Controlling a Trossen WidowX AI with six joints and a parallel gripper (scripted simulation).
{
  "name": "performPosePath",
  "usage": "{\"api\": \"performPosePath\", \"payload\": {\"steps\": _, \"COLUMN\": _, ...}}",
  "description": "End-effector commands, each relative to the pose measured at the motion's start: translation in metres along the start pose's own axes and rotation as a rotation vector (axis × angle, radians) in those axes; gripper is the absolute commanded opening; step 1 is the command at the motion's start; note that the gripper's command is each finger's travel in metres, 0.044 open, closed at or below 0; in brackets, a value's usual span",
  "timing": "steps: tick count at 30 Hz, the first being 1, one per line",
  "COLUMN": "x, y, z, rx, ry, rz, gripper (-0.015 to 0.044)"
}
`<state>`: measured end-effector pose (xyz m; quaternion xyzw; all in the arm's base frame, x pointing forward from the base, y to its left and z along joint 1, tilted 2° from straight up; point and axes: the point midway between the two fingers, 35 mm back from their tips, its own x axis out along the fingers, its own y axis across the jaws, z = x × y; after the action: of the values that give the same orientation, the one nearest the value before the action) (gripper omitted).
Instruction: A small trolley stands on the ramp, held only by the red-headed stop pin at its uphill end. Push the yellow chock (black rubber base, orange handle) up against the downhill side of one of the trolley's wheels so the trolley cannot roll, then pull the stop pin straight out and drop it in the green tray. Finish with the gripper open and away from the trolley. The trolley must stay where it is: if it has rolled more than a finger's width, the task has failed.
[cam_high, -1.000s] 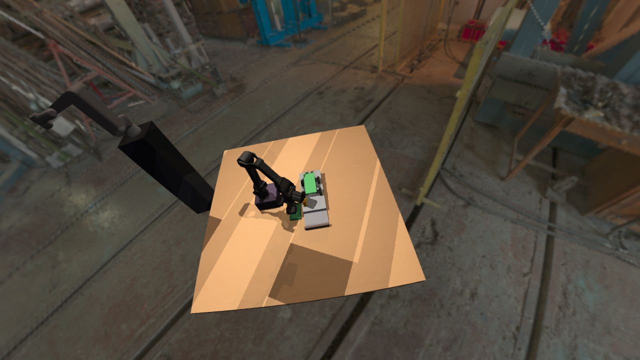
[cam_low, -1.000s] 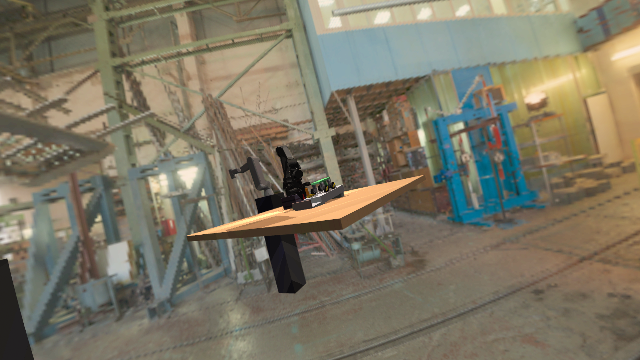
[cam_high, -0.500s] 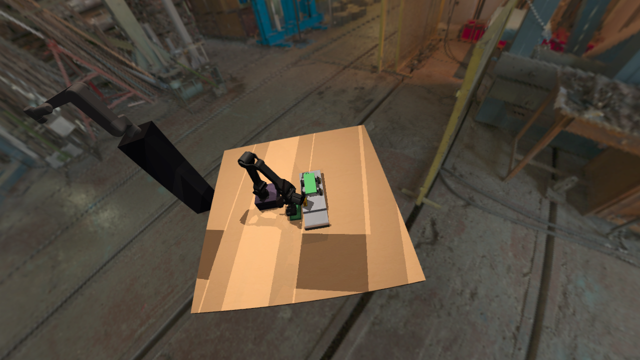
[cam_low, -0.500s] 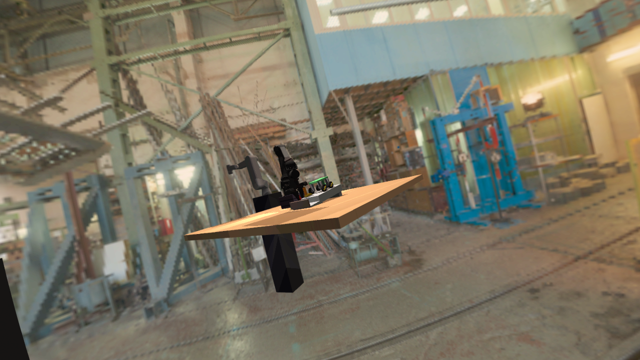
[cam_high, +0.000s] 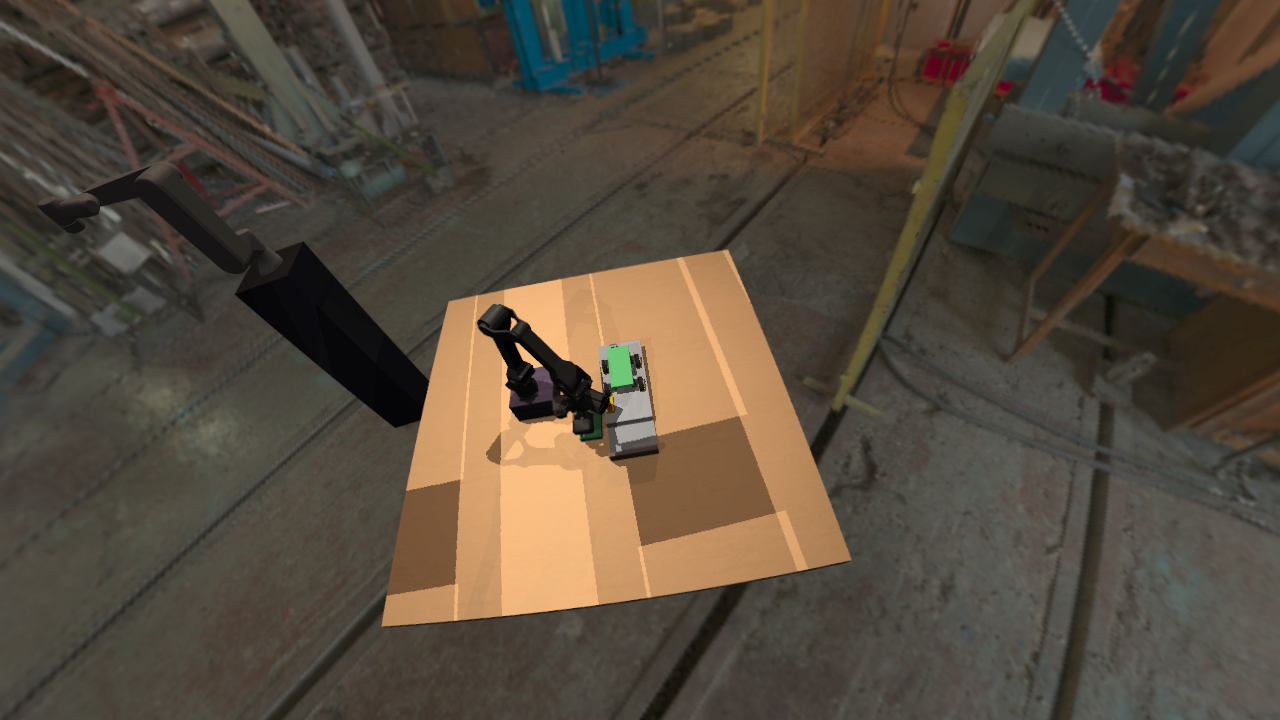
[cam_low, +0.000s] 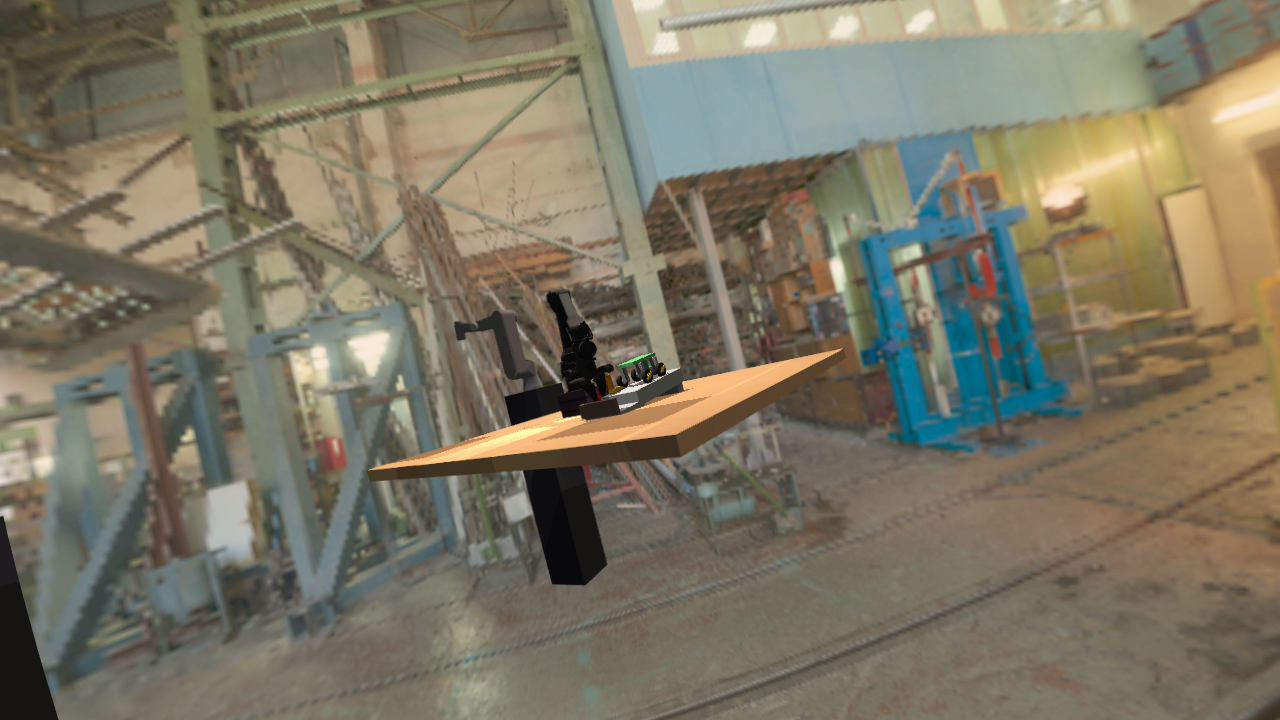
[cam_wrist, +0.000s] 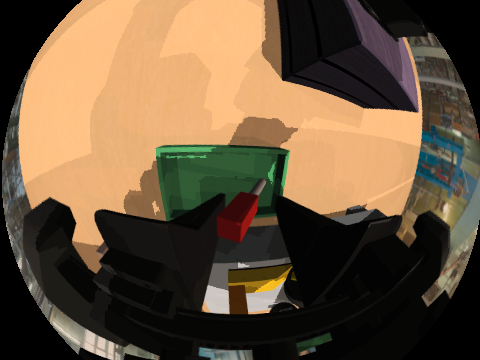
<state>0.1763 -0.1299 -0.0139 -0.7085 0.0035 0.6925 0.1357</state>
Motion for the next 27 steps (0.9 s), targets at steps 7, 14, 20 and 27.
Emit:
{"api": "performPosePath", "payload": {"steps": 7, "x": 0.002, "y": 0.006, "z": 0.0, "rx": -0.004, "ry": -0.001, "rz": 0.003, "gripper": 0.019}}
{"api": "performPosePath", "payload": {"steps": 14, "x": 0.003, "y": 0.009, "z": 0.0, "rx": -0.004, "ry": -0.001, "rz": 0.003, "gripper": 0.019}}
{"api": "performPosePath", "payload": {"steps": 20, "x": 0.004, "y": 0.012, "z": 0.0, "rx": -0.004, "ry": -0.001, "rz": 0.004, "gripper": 0.019}}
{"api": "performPosePath", "payload": {"steps": 27, "x": 0.006, "y": 0.015, "z": -0.001, "rx": -0.004, "ry": -0.001, "rz": 0.004, "gripper": 0.019}}
